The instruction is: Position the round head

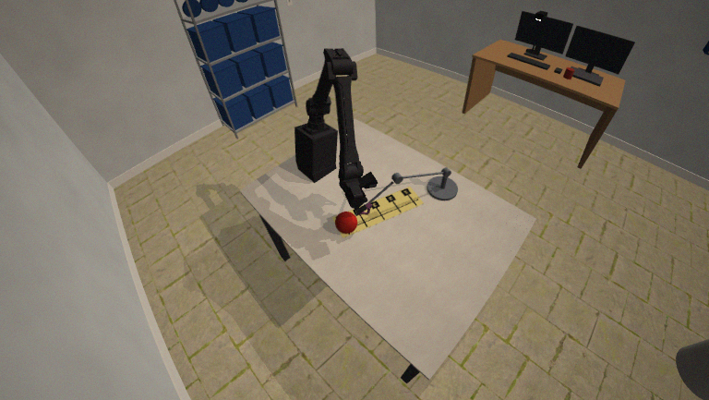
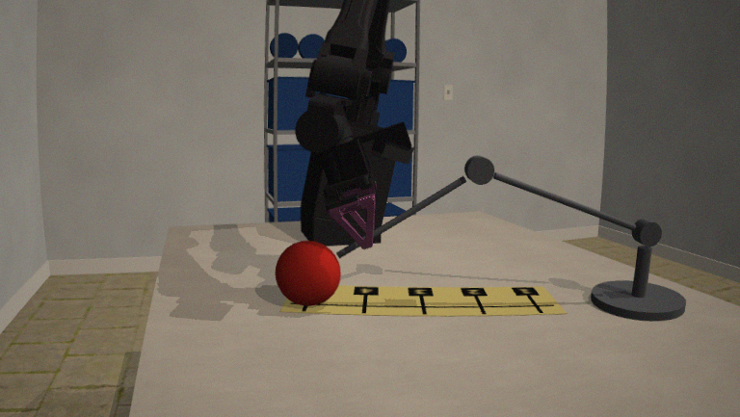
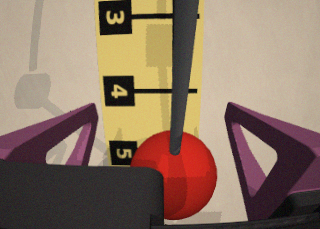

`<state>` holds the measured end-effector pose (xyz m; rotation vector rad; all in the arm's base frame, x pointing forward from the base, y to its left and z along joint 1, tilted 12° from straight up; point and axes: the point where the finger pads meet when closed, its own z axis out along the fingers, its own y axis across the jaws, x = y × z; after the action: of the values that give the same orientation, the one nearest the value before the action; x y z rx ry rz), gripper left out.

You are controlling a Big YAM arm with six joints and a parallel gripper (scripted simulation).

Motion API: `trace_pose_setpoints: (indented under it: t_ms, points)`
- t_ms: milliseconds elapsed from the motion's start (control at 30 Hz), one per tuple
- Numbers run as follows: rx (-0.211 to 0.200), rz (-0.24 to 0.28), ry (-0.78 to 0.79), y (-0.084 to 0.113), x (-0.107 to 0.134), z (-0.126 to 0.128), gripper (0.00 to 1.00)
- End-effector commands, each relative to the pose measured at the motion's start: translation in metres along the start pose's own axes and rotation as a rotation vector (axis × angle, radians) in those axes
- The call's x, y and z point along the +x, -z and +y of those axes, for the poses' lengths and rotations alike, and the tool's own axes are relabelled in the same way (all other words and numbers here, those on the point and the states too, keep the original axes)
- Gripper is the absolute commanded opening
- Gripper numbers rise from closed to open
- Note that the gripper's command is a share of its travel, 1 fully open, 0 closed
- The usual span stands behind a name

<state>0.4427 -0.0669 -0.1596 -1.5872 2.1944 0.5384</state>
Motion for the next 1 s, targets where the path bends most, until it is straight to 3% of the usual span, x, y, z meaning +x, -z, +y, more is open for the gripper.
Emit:
trace_pose_setpoints:
  t_ms: [0, 400, 433, 967]
  points:
    - [0.021, -0.004, 0.005, -0.0021, -0.0030, -0.0116, 1.00]
    - [0.021, -0.004, 0.005, -0.0021, -0.0030, -0.0116, 1.00]
    - [0.020, -0.004, 0.005, -0.0017, -0.0029, -0.0111, 0.00]
    - [0.010, 0.000, 0.001, 0.0034, -0.0012, -0.0037, 0.00]
